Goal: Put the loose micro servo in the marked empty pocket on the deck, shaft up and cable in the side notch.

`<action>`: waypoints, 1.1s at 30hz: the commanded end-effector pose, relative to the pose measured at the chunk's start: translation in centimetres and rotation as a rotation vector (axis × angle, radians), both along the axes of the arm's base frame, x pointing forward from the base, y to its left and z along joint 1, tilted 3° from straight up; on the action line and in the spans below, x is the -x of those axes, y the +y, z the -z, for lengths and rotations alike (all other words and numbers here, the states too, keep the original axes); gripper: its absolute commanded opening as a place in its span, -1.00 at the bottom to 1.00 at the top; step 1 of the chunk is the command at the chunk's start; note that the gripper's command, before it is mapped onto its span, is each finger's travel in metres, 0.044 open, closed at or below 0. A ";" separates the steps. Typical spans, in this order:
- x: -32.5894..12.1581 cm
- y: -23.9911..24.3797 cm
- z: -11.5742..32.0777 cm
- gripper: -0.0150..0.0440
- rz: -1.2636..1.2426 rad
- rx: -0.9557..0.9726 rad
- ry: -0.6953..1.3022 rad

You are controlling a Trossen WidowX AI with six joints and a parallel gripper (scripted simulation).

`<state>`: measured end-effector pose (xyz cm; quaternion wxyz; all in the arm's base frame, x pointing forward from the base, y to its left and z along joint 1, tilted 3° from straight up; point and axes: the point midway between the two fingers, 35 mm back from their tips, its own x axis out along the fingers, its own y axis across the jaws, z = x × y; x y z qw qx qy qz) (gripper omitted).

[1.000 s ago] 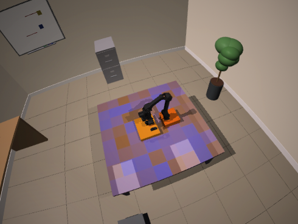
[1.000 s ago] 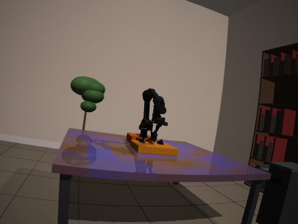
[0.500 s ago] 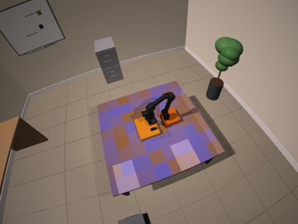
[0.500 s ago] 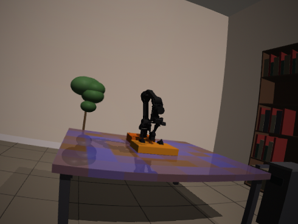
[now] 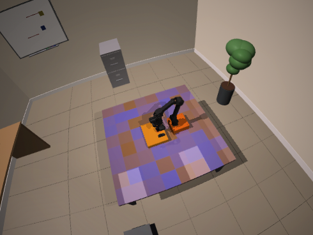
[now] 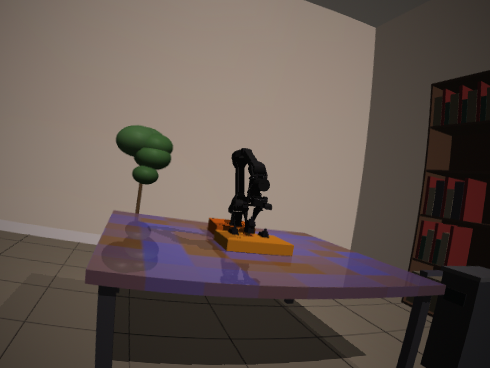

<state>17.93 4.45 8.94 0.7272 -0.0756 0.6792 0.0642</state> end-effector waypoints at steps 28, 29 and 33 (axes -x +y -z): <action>-0.2 0.0 2.2 -0.49 0.003 -0.003 -0.001; -0.2 0.0 2.3 -0.49 0.003 -0.003 -0.001; -0.2 0.0 2.8 -0.49 0.003 -0.003 -0.001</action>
